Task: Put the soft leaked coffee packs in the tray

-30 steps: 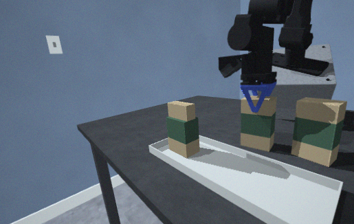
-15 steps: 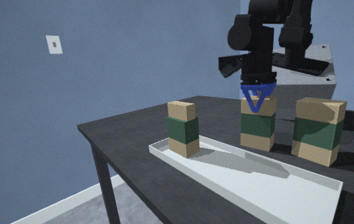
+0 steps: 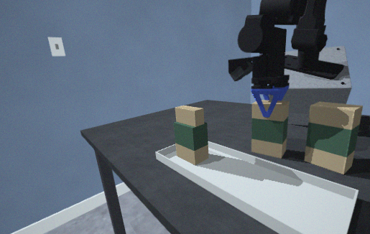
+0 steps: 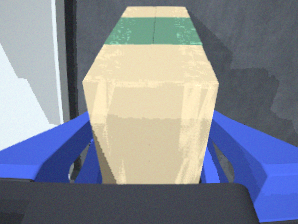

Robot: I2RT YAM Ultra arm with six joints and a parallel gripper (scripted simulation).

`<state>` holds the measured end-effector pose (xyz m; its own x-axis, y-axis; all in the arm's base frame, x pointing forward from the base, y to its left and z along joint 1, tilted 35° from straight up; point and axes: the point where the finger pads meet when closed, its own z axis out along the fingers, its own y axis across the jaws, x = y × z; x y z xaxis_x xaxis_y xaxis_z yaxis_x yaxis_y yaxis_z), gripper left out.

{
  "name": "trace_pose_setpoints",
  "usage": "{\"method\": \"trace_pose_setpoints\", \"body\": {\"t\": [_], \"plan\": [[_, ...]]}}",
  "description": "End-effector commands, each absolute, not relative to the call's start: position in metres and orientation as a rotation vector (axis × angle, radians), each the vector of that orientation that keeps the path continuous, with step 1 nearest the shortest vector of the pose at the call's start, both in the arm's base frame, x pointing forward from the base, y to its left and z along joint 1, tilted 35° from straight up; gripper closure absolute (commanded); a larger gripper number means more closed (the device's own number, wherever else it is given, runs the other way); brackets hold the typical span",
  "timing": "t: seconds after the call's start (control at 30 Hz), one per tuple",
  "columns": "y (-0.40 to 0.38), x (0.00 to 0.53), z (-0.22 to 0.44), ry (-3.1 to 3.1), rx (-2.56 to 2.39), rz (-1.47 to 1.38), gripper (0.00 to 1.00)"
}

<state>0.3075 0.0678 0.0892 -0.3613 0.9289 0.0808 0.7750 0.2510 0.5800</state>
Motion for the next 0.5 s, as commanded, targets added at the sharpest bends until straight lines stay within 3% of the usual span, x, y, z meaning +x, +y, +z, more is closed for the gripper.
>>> {"method": "trace_pose_setpoints", "body": {"t": [0.0,0.2,0.23,0.47], "plan": [[0.0663,0.2974,0.0765,2.272,1.614,0.751,0.74],[0.0663,0.2974,0.0765,2.272,1.614,0.751,0.74],[0.0663,0.2974,0.0765,2.272,1.614,0.751,0.21],[0.0665,0.3000,0.0795,2.266,1.607,0.758,0.21]]}}
